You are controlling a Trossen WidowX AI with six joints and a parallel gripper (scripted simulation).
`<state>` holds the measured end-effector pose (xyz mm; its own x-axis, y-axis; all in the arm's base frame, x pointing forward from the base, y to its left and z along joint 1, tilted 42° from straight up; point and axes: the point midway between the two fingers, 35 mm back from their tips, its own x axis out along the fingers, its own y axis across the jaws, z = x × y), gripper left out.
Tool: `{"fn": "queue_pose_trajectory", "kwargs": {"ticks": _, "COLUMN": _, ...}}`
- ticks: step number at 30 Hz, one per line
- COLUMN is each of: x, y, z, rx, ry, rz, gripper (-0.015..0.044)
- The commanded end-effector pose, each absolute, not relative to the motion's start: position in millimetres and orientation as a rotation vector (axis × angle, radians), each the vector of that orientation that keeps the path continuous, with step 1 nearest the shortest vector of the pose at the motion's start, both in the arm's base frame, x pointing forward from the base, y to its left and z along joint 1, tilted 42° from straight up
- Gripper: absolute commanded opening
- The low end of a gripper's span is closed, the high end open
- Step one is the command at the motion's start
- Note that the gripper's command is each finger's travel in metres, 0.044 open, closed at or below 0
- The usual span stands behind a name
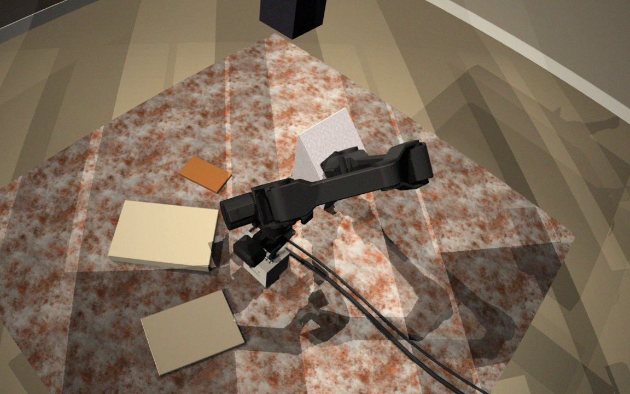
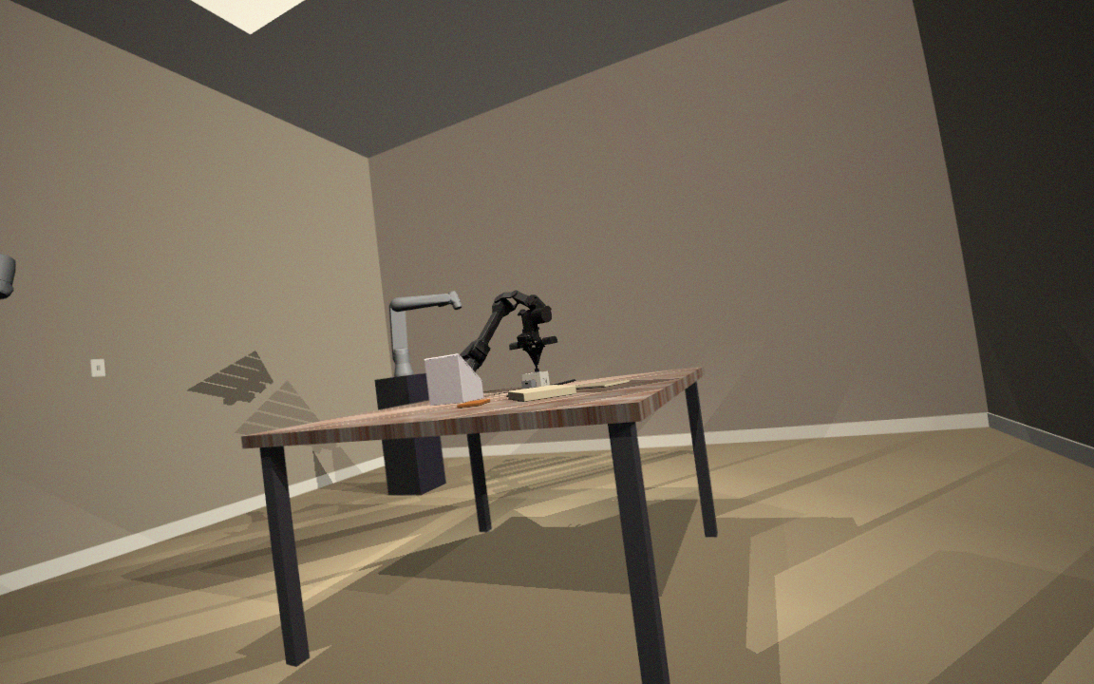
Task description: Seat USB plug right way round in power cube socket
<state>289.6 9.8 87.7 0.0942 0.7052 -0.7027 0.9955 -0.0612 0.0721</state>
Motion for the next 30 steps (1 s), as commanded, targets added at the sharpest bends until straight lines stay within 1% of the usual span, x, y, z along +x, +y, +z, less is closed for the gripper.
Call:
{"fn": "queue_pose_trajectory", "kwargs": {"ticks": 1, "x": 289.4, "y": 10.9, "z": 86.7, "rx": 1.83, "ry": 1.668, "rz": -0.682, "gripper": 0.0}}
{"fn": "queue_pose_trajectory", "kwargs": {"ticks": 30, "x": 289.6, "y": 12.6, "z": 84.8, "rx": 1.83, "ry": 1.668, "rz": -0.681, "gripper": 0.0}}
